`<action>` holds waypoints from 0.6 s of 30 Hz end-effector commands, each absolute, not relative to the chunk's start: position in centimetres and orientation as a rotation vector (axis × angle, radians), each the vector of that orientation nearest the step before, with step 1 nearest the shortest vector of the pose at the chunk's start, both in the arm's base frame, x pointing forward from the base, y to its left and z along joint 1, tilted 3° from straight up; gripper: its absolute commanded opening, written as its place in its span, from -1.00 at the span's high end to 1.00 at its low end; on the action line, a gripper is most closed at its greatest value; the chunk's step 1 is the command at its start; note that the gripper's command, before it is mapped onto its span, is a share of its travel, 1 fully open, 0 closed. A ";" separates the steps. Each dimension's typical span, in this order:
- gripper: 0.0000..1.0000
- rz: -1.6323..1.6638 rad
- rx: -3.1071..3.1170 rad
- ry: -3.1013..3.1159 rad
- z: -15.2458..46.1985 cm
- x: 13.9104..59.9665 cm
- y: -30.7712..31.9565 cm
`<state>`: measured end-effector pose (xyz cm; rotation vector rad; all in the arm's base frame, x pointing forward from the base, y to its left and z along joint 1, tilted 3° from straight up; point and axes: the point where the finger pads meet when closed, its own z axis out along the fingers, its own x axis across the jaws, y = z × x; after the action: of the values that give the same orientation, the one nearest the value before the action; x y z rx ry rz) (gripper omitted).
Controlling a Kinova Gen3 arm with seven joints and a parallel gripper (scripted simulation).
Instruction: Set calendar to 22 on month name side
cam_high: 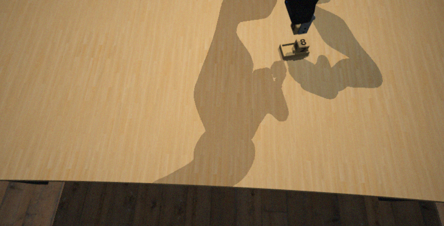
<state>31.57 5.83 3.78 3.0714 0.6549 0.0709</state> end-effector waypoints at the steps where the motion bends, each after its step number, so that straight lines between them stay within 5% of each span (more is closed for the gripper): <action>1: -0.20 0.075 3.067 0.677 3.9 31.8 5.8; 18: -0.20 0.046 2.878 1.253 3.5 31.7 4.1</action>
<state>31.60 4.60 3.55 2.8841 1.2101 0.0501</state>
